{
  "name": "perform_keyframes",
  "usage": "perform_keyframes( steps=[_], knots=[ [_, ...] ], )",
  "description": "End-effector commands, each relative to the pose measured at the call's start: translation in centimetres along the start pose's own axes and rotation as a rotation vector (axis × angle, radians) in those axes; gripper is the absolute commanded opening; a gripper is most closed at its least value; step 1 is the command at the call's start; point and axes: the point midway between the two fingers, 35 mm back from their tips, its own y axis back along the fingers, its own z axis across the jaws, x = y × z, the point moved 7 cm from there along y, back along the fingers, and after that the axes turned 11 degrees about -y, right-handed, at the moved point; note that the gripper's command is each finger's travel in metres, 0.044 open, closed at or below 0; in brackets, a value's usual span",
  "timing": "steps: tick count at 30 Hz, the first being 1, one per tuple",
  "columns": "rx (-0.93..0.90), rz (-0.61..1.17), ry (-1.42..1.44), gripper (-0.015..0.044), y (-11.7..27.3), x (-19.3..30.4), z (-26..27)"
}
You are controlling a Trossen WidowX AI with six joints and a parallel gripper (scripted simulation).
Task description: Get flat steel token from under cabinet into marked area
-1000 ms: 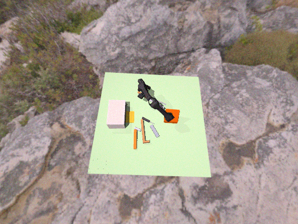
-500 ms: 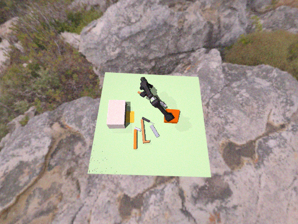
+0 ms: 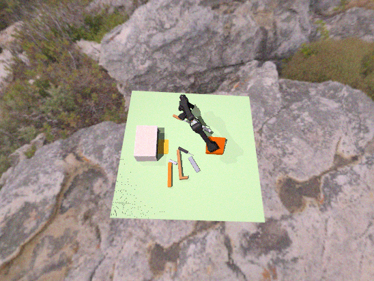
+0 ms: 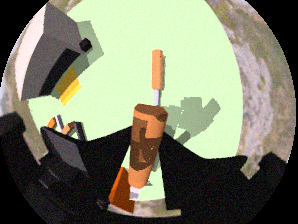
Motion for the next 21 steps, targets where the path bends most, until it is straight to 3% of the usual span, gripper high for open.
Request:
perform_keyframes(
  steps=[1, 21],
  knots=[
    [0.011, -0.006, 0.005, 0.0, 0.4, 0.1, -1.1],
    [0.014, -0.007, 0.003, 0.0, 0.5, 0.3, -5.6]
  ],
)
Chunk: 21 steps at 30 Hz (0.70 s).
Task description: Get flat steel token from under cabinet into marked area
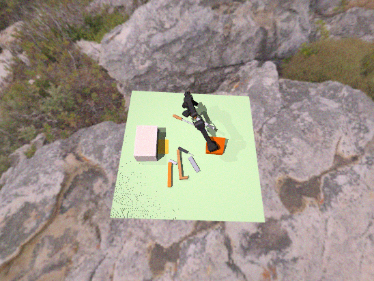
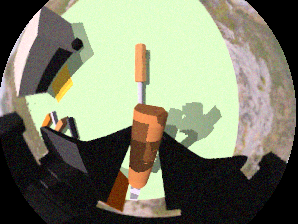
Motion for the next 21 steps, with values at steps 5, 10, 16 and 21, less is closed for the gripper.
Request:
perform_keyframes(
  steps=[5, 10, 16, 21],
  knots=[
    [0.003, -0.001, -0.025, 0.0, 0.12, 0.01, 0.02],
    [0.005, -0.002, -0.066, 0.0, 0.2, 0.01, -0.02],
    [0.006, -0.002, -0.112, 0.0, 0.25, 0.0, -0.01],
    [0.007, -0.003, -0.151, 0.0, 0.28, -0.01, -0.01]
  ],
)
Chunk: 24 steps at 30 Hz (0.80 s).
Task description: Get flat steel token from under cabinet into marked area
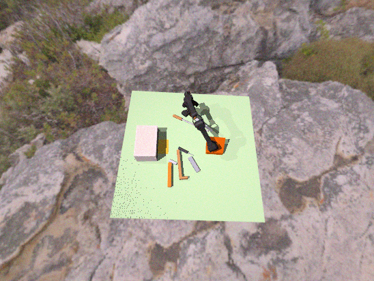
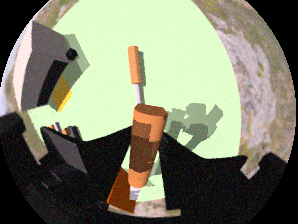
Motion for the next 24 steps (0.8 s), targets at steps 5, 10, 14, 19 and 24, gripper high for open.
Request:
perform_keyframes(
  steps=[5, 10, 14, 19, 24],
  knots=[
    [0.004, 0.0, -0.072, 0.0, 0.18, 0.04, 0.0],
    [0.005, 0.0, -0.112, 0.0, 0.2, 0.03, 0.01],
    [0.005, 0.0, -0.143, 0.0, 0.21, 0.03, 0.01],
    [0.005, 0.0, -0.182, 0.0, 0.22, 0.02, 0.02],
    [0.005, 0.0, -0.221, 0.0, 0.23, 0.01, 0.03]
  ],
)
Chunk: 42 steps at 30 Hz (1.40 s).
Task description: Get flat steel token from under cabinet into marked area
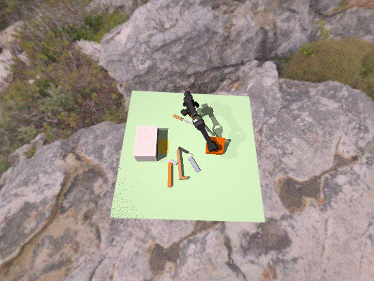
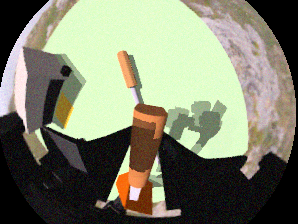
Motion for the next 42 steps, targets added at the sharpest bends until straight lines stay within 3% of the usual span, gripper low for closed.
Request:
perform_keyframes(
  steps=[1, 42],
  knots=[
    [0.005, 0.002, -0.041, 0.0, 0.15, 0.06, -0.01],
    [0.006, 0.0, -0.361, 0.0, 0.2, -0.02, 0.05]
  ],
)
